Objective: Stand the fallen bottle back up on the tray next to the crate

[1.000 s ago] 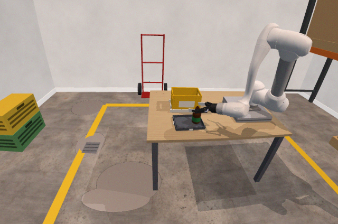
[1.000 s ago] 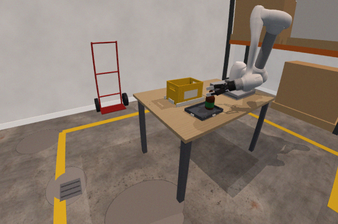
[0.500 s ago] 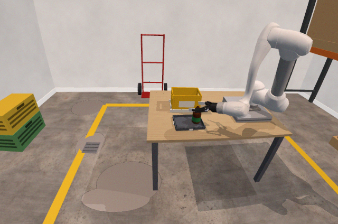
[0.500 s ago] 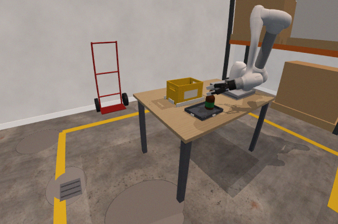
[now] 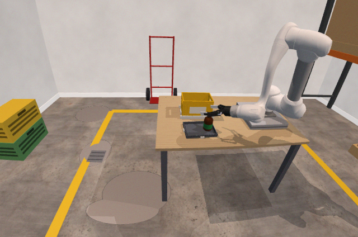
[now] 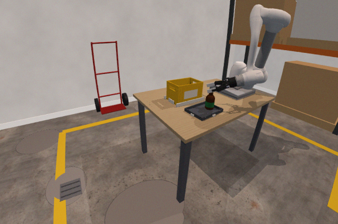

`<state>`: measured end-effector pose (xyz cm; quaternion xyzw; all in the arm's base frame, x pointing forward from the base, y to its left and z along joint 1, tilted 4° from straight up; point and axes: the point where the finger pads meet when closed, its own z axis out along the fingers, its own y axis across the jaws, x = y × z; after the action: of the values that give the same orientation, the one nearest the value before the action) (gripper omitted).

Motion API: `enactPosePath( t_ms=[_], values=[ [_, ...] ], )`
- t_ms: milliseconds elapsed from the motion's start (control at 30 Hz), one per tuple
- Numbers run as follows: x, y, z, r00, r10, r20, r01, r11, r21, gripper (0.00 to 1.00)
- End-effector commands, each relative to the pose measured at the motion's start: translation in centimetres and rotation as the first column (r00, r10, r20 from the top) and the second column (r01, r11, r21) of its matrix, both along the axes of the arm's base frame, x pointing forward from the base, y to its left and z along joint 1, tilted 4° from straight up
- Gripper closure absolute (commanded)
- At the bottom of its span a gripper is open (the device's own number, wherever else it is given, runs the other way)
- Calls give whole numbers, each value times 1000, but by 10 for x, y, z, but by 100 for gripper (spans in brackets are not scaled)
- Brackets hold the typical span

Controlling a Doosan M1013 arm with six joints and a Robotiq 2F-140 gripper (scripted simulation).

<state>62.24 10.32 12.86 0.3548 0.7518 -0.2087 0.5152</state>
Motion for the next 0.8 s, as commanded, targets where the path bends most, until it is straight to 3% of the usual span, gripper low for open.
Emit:
enactPosePath(
  t_ms=[0, 767],
  values=[
    [1, -1, 10, 1000, -5, 0, 5, 1000, 3, 0],
    [0, -5, 55, 1000, -5, 0, 5, 1000, 3, 0]
  ],
)
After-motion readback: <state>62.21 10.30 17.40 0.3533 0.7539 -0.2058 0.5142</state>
